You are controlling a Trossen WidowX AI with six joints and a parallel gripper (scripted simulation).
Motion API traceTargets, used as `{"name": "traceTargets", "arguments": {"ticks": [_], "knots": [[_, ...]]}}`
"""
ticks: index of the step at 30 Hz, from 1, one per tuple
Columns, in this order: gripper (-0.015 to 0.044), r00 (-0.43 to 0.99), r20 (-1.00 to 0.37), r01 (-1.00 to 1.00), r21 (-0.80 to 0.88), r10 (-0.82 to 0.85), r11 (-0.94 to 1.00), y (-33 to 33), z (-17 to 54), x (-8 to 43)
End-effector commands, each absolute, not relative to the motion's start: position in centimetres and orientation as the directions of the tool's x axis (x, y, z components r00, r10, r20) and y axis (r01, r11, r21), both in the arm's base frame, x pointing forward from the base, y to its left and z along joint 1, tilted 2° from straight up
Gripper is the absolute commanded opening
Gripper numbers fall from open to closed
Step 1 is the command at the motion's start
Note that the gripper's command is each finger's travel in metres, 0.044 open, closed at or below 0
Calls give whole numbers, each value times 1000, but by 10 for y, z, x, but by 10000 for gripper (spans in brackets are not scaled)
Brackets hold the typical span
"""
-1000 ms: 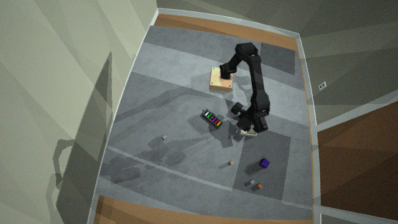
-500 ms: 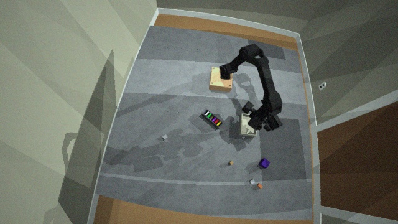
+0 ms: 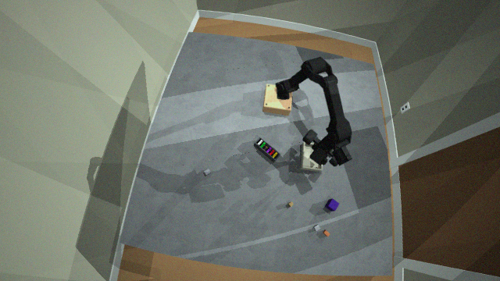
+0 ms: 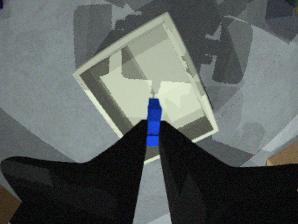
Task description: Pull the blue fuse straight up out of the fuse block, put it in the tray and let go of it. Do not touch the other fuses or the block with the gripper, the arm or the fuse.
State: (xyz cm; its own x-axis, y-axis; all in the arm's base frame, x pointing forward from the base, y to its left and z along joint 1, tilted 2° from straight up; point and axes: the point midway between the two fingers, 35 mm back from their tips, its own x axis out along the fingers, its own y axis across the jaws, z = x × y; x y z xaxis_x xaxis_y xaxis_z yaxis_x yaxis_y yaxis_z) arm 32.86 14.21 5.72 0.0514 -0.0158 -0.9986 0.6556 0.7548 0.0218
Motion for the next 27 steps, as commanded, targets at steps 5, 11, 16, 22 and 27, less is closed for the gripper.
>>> {"name": "traceTargets", "arguments": {"ticks": [5, 11, 16, 22, 27], "knots": [[0, 52, -998, 659, 20, -19, 752, 141, 44, 329], [79, 50, -999, 657, 21, -16, 754, 142, 45, 329], [210, 50, -999, 657, 21, -16, 754, 142, 45, 329], [330, 51, -999, 657, 21, -17, 753, 142, 56, 328], [330, 52, -998, 659, 21, -19, 752, 142, 82, 327]]}}
